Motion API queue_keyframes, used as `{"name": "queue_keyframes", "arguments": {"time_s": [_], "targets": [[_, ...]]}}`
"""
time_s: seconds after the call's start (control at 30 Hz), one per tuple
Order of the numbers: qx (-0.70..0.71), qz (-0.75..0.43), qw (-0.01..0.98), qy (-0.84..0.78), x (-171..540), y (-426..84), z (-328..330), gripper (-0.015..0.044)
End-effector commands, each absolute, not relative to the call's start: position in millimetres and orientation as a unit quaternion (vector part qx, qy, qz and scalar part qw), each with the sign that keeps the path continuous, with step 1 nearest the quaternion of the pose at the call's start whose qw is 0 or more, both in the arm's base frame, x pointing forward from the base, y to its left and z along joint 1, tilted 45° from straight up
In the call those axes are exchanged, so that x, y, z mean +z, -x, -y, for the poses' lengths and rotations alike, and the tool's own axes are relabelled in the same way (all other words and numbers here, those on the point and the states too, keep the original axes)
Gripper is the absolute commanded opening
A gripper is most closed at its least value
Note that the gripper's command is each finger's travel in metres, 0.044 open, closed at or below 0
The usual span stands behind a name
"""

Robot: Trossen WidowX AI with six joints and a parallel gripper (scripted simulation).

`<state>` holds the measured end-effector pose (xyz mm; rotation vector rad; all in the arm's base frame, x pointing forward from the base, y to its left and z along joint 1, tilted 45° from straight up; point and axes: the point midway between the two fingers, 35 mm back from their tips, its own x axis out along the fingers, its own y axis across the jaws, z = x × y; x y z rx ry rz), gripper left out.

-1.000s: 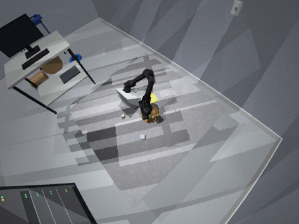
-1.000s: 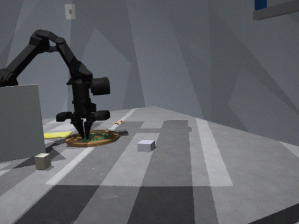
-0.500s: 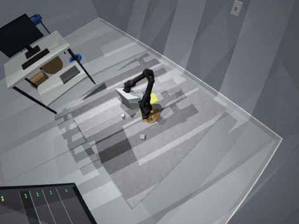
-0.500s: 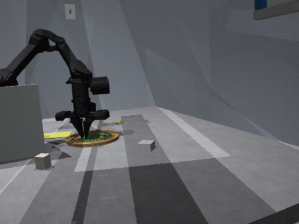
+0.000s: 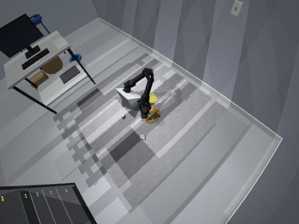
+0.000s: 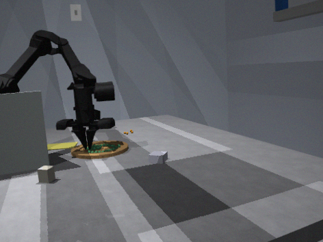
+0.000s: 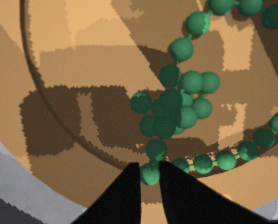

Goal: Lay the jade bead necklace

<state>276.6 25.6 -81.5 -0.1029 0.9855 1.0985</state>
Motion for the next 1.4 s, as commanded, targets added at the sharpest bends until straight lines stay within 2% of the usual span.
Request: {"name": "queue_keyframes", "arguments": {"time_s": [0.0,0.6,1.17,1.37], "targets": [[0.502,-0.448,0.739,0.048,-81.5,-272.7,-25.8,0.0],[0.502,-0.447,0.739,0.048,-87.8,-273.5,-32.2,0.0],[0.501,-0.447,0.739,0.048,-84.8,-274.4,-29.4,0.044],[0.502,-0.447,0.739,0.048,-81.3,-273.9,-25.9,0.044]]}}
